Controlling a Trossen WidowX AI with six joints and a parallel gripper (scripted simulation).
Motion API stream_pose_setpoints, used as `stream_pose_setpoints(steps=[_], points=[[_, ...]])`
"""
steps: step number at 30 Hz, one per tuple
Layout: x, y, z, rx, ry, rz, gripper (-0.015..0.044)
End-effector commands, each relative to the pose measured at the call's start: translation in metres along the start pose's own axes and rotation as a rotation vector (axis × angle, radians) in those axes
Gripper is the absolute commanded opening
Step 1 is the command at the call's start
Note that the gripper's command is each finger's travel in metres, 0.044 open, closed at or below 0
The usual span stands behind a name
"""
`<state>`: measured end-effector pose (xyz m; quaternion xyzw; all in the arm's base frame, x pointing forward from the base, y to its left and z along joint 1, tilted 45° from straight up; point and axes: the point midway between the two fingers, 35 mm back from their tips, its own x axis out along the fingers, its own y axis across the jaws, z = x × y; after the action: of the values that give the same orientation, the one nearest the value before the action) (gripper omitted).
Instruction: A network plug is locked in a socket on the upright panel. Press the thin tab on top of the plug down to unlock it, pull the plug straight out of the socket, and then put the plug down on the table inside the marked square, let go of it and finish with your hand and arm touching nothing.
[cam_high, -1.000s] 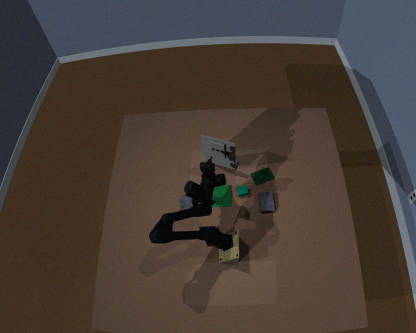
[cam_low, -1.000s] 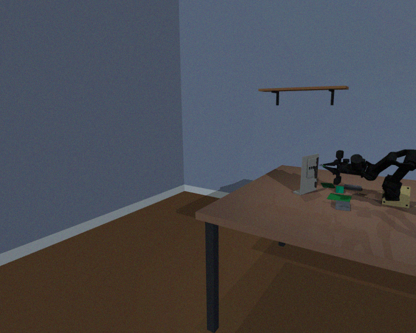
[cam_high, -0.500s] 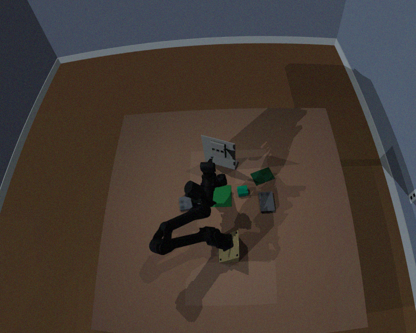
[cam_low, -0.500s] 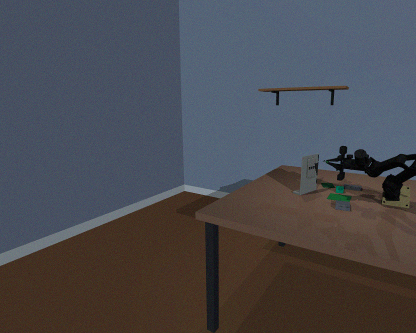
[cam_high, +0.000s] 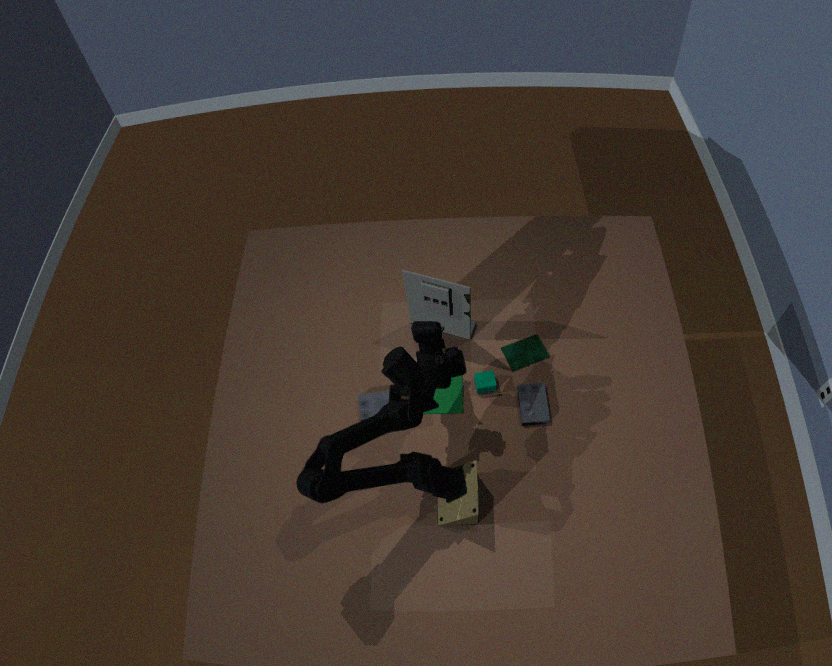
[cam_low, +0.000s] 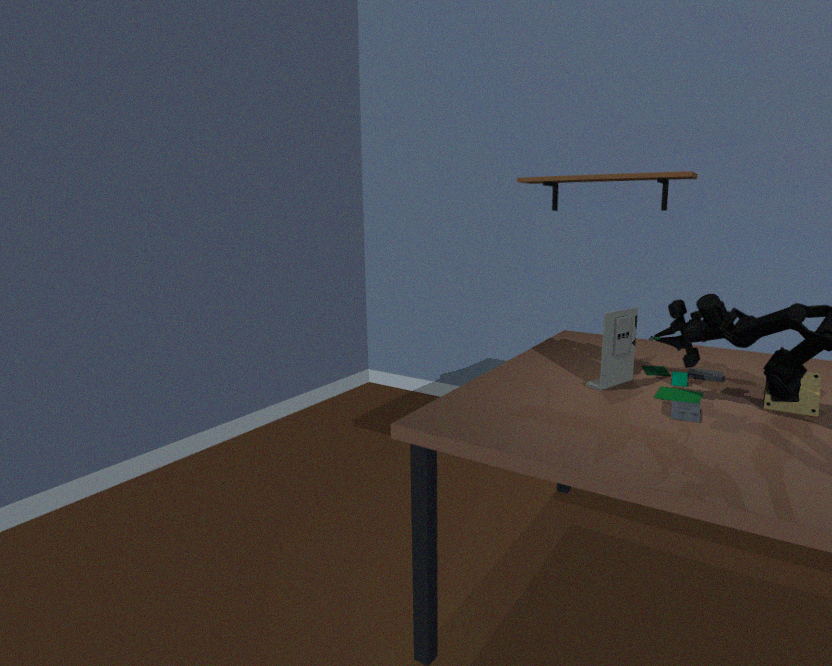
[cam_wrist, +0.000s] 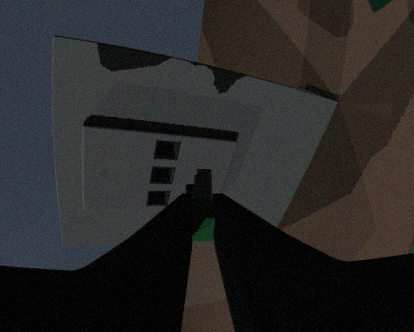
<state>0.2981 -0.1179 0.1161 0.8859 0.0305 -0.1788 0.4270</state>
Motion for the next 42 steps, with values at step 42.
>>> stream_pose_setpoints(steps=[42], points=[[-0.042, -0.079, 0.0, -0.054, 0.345, -0.63, 0.0]])
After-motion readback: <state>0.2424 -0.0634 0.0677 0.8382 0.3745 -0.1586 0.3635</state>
